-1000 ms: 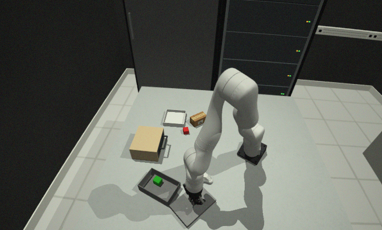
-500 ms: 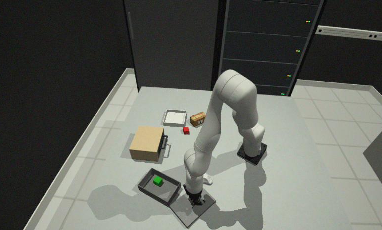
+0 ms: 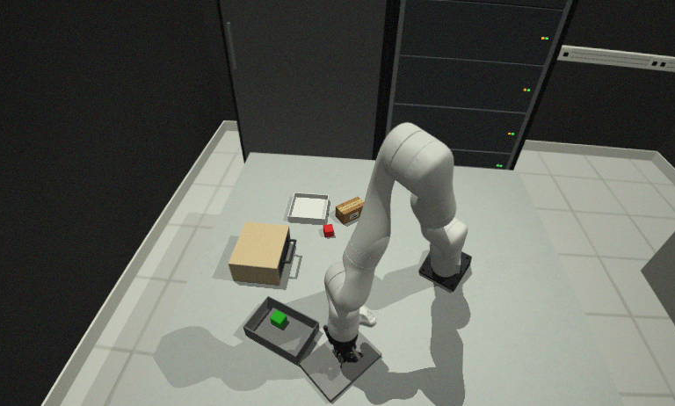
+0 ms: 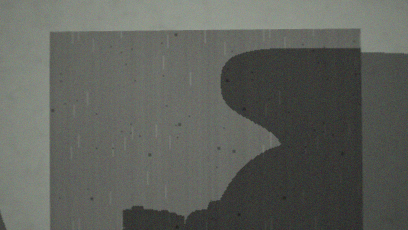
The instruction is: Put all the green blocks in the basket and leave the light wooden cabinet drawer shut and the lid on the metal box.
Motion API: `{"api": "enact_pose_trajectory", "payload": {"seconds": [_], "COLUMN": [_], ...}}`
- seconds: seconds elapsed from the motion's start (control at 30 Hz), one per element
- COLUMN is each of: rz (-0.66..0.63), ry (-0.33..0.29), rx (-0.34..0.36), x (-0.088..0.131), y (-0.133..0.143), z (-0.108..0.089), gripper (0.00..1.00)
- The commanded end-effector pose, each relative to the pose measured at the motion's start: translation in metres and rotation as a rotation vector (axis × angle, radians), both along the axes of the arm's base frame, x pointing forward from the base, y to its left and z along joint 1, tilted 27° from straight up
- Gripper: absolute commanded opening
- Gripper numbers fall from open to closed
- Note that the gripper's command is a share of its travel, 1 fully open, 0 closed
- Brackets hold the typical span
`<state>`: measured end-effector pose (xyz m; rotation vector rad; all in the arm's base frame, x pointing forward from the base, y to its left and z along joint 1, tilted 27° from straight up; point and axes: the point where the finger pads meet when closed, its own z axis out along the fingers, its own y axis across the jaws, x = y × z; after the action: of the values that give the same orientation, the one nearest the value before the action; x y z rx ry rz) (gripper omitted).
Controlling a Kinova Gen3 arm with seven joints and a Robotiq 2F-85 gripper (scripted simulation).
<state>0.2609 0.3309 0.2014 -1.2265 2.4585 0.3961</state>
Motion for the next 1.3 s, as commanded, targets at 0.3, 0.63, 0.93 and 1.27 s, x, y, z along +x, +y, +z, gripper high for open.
{"api": "enact_pose_trajectory", "payload": {"seconds": [0.3,0.63,0.93,1.27], "rz": [-0.003,-0.003,-0.003,-0.003], "ry": [-0.003,-0.003,-0.003,-0.003], "rx": [0.005,0.005,0.005,0.005], "x": [0.0014,0.0014,0.0014,0.0013], "y": [0.0005,0.0005,0.0005,0.0005], "z": [-0.0004,-0.0004,-0.0004,-0.0003], "gripper": [0.10,0.10,0.10,0.40]}}
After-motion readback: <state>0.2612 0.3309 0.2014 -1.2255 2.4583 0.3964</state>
